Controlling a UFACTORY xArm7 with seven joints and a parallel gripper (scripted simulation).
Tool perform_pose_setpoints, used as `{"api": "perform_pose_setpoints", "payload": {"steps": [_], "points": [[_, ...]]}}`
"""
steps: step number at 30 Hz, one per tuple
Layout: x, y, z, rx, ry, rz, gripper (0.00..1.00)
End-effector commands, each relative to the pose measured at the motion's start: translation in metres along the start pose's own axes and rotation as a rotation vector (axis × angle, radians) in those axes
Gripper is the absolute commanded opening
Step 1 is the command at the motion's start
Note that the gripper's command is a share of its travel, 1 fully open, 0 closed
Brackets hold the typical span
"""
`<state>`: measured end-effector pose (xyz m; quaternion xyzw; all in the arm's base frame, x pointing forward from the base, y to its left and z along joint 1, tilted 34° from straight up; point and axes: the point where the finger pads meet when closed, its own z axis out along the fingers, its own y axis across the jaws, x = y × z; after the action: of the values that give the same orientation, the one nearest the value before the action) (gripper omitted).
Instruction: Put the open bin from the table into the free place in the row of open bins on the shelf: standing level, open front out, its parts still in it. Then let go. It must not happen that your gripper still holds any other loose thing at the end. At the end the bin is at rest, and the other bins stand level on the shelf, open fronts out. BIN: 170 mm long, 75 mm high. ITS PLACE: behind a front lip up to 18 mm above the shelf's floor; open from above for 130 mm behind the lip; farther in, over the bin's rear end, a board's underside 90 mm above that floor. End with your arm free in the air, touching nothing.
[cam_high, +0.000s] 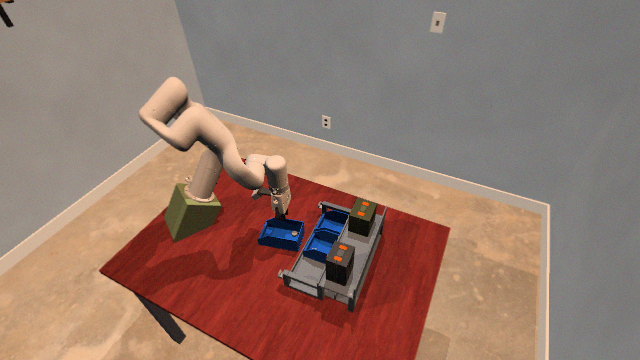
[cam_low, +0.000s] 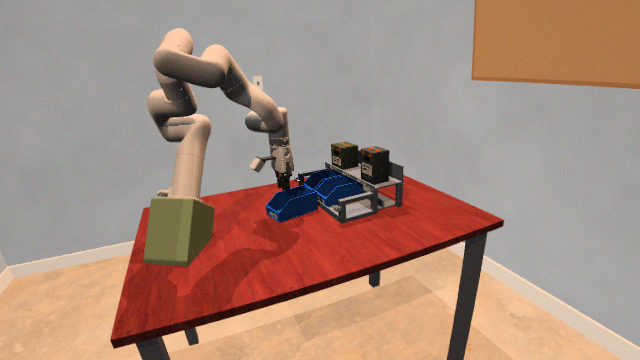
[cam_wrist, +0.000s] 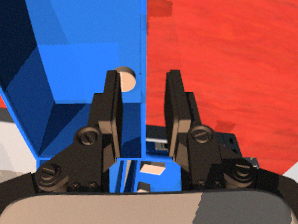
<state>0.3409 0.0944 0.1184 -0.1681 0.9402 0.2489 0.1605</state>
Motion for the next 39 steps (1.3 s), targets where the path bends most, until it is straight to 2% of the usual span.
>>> {"api": "perform_pose_setpoints", "payload": {"steps": [1, 36, 39], "points": [[-0.0009, -0.0006, -0.0008, 0.001, -0.002, 0.0, 0.28], [-0.0006, -0.0005, -0.0054, 0.001, -0.002, 0.0, 0.28], [-0.0006, -0.0005, 0.0007, 0.001, -0.002, 0.0, 0.28]]}}
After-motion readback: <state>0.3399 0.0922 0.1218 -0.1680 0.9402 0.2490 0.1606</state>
